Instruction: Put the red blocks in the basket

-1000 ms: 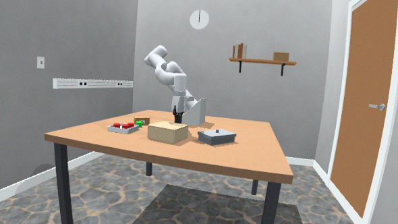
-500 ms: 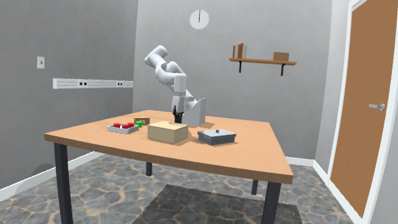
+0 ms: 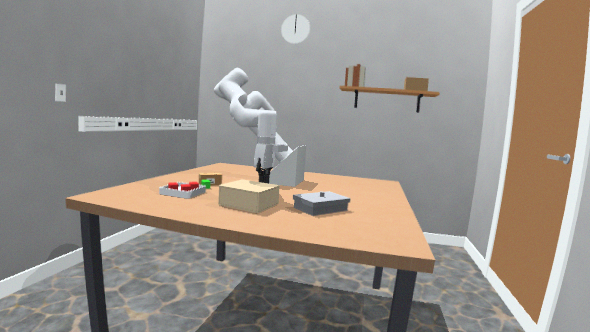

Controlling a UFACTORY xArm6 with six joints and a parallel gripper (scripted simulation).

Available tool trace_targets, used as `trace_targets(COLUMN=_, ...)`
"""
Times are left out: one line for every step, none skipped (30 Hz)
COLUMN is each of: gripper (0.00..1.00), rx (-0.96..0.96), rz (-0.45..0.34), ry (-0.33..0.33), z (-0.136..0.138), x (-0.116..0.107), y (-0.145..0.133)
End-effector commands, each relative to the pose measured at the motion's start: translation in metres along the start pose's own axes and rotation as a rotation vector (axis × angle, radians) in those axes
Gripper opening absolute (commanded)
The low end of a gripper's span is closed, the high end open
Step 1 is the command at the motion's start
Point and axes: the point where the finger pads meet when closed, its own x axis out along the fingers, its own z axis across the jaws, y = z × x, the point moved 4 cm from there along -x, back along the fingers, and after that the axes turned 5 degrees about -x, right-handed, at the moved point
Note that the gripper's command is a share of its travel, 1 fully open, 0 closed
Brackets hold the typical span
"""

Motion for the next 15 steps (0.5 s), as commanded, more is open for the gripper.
trace_targets(gripper=0.24, rx=0.001, rz=0.002, ry=-0.003, z=0.001, x=0.002, y=0.000)
trace_targets(gripper=0.24, rx=0.001, rz=0.002, ry=-0.003, z=0.001, x=0.003, y=0.000)
trace_targets(gripper=0.24, rx=0.001, rz=0.002, ry=-0.003, z=0.001, x=0.004, y=0.000)
trace_targets(gripper=0.24, rx=0.001, rz=0.002, ry=-0.003, z=0.001, x=0.005, y=0.000)
trace_targets(gripper=0.24, rx=0.001, rz=0.002, ry=-0.003, z=0.001, x=0.006, y=0.000)
trace_targets(gripper=0.24, rx=0.001, rz=0.002, ry=-0.003, z=0.001, x=0.007, y=0.000)
trace_targets(gripper=0.24, rx=0.001, rz=0.002, ry=-0.003, z=0.001, x=0.008, y=0.000)
trace_targets(gripper=0.24, rx=0.001, rz=0.002, ry=-0.003, z=0.001, x=0.009, y=0.000)
trace_targets(gripper=0.24, rx=0.001, rz=0.002, ry=-0.003, z=0.001, x=0.010, y=0.000)
trace_targets(gripper=0.24, rx=0.001, rz=0.002, ry=-0.003, z=0.001, x=0.010, y=0.000)
trace_targets(gripper=0.24, rx=0.001, rz=0.002, ry=-0.003, z=0.001, x=0.010, y=0.000)
trace_targets(gripper=0.24, rx=0.001, rz=0.002, ry=-0.003, z=0.001, x=0.010, y=0.000)
trace_targets(gripper=0.24, rx=0.001, rz=0.002, ry=-0.003, z=0.001, x=0.011, y=0.000)
trace_targets(gripper=0.24, rx=0.001, rz=0.002, ry=-0.003, z=0.001, x=0.012, y=0.000)
trace_targets(gripper=0.24, rx=0.001, rz=0.002, ry=-0.003, z=0.001, x=0.013, y=0.000)
